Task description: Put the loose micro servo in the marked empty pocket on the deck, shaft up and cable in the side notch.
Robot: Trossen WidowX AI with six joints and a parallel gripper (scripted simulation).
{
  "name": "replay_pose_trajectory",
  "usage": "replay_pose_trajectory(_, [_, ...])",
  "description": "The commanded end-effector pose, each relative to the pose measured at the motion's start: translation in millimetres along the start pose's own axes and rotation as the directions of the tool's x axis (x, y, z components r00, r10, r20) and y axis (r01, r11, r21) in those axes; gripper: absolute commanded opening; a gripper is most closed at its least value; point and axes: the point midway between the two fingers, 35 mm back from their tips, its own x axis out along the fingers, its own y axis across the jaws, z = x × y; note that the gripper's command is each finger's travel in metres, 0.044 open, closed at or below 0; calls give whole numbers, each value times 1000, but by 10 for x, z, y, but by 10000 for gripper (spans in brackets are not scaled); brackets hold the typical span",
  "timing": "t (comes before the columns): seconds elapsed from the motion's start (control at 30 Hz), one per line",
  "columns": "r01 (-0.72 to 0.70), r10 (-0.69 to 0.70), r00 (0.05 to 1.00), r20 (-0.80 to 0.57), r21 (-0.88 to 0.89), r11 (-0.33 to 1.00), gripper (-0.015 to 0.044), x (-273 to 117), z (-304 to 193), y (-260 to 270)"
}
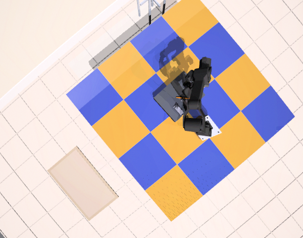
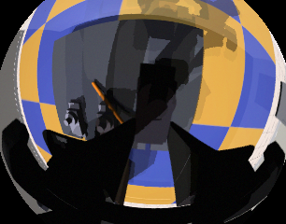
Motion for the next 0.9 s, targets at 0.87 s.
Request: replay_pose_trajectory(0.87, [9,-9,1000,3,-10,1000,0,157,-663,-25])
